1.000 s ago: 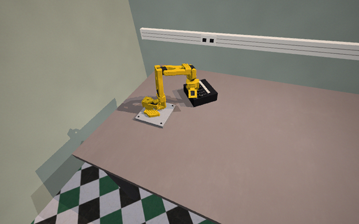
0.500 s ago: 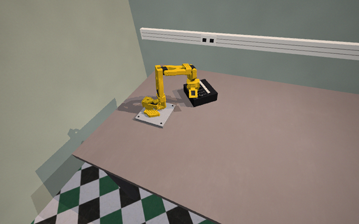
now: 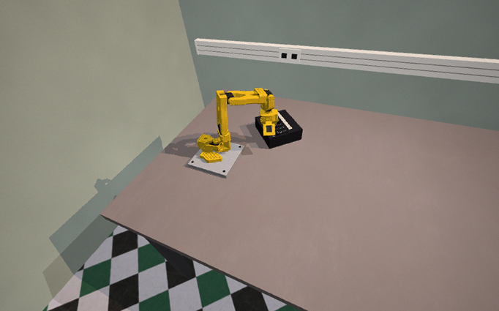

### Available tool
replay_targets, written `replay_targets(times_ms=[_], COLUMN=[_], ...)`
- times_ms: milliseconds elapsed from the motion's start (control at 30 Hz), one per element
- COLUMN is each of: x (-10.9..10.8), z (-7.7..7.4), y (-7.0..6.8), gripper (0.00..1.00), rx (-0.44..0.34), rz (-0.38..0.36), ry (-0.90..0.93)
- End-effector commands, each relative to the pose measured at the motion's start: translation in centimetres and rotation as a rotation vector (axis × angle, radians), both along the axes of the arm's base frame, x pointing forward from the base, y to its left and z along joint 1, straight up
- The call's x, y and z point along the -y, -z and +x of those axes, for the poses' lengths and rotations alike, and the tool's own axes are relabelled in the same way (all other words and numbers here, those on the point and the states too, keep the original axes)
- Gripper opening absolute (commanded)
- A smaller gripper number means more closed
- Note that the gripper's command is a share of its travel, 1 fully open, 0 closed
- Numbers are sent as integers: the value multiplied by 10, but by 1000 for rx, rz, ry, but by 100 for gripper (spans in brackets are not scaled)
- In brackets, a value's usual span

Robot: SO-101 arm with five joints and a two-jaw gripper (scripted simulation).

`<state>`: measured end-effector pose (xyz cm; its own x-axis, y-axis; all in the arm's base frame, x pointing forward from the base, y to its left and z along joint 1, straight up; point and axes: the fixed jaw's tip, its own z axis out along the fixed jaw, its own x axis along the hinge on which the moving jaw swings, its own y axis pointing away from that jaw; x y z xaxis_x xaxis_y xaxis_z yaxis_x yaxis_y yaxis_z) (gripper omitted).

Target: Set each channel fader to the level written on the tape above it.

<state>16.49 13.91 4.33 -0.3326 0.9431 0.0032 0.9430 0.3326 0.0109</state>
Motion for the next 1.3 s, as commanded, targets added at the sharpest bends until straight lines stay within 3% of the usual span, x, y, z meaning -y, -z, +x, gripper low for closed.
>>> replay_targets(times_ms=[0,1267], x=[1,-4], z=[2,7], y=[0,-1], gripper=[0,0], rx=[-9,-9], rz=[-6,-6], ry=[3,3])
